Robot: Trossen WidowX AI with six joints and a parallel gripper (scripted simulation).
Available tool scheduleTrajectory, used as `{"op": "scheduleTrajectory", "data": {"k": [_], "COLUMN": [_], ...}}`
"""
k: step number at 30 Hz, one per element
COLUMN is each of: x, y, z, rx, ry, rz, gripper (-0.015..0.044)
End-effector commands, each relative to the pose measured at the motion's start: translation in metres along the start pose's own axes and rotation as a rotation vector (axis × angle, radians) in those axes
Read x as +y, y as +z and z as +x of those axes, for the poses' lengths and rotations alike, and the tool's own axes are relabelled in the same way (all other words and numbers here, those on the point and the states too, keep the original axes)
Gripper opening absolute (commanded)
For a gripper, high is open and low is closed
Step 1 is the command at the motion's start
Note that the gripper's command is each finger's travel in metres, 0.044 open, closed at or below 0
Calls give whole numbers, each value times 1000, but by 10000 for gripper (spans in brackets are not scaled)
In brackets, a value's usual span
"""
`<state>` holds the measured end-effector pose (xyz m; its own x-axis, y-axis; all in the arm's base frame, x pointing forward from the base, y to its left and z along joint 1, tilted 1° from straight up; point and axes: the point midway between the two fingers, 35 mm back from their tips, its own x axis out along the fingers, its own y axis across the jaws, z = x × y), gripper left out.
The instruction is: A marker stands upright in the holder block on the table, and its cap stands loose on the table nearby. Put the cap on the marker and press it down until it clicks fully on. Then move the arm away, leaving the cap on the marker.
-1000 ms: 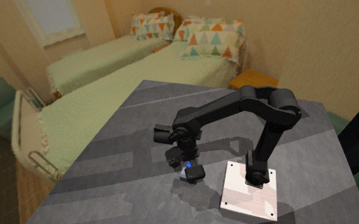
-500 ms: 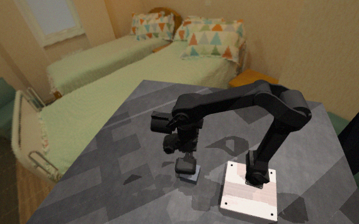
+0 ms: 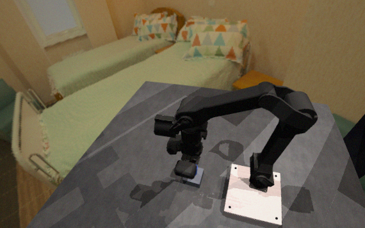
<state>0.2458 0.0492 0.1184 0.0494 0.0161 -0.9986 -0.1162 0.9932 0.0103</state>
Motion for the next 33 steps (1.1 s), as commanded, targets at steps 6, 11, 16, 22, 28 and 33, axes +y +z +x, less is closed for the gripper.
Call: {"op": "scheduleTrajectory", "data": {"k": [6, 11, 16, 22, 28, 33], "x": [-1, -1, -1, -1, -1, -1], "y": [0, 0, 0, 0, 0, 0], "z": [3, 9, 16, 24, 33, 39], "rx": [-2, -2, -2, -2, -2, -2], "ry": [-4, -4, -4, -4, -4, -4], "rz": [6, 6, 6, 6, 6, 6], "gripper": [0, 0, 0, 0, 0, 0]}}
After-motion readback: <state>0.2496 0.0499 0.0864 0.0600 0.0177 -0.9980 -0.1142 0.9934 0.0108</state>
